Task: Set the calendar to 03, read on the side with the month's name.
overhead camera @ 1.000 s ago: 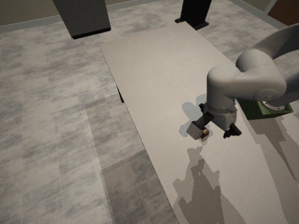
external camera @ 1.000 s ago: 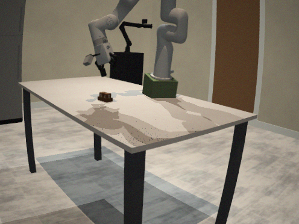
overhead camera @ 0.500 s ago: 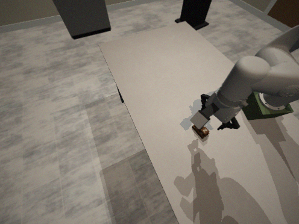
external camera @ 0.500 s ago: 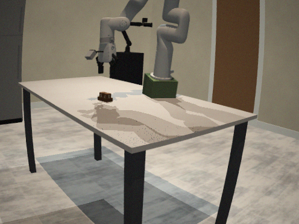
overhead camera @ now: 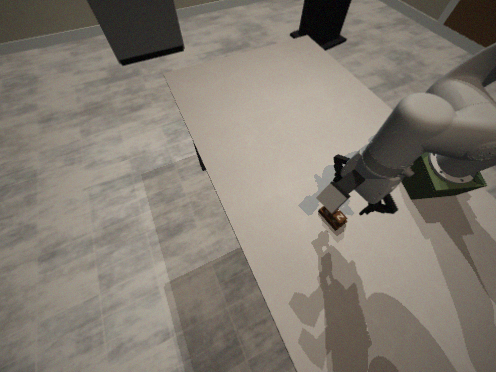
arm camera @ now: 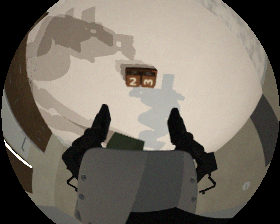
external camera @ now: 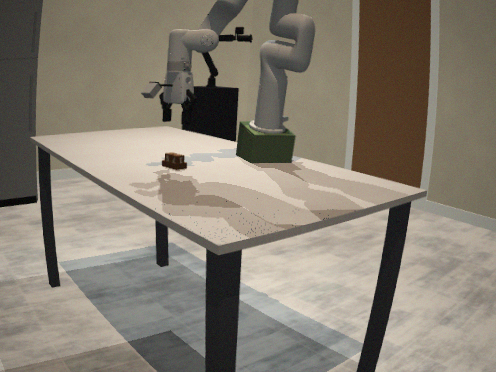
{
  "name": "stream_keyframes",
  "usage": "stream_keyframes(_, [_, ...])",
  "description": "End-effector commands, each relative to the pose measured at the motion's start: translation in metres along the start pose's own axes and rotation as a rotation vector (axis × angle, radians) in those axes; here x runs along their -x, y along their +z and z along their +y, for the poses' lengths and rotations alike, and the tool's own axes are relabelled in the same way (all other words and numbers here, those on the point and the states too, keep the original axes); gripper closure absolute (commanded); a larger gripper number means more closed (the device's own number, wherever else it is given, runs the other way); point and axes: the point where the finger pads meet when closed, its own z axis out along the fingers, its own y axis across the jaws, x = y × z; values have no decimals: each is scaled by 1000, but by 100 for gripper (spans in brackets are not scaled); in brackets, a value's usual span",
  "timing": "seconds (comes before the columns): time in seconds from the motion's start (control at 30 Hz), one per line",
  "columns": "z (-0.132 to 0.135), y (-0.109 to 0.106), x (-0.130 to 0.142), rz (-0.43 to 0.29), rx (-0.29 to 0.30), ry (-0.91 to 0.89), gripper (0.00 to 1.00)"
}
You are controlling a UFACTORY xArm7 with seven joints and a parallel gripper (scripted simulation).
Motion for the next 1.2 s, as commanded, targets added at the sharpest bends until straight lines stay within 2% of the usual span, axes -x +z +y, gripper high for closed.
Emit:
stream_keyframes(0.0, [0, -1, -1, 4, 1, 0, 0])
stream_keyframes(0.27, [5, 0, 3, 4, 2, -62, 0])
stream_keyframes(0.6, [27, 4, 25, 3, 6, -399, 0])
stream_keyframes(0.77, [32, 5, 30, 2, 7, -477, 0])
stream_keyframes(0.83, [38, 6, 38, 2, 7, -592, 0])
stream_keyframes(0.9, [39, 6, 39, 1, 8, -609, 0])
stream_keyframes(1.17, [52, 10, 58, 0, 8, -867, 0])
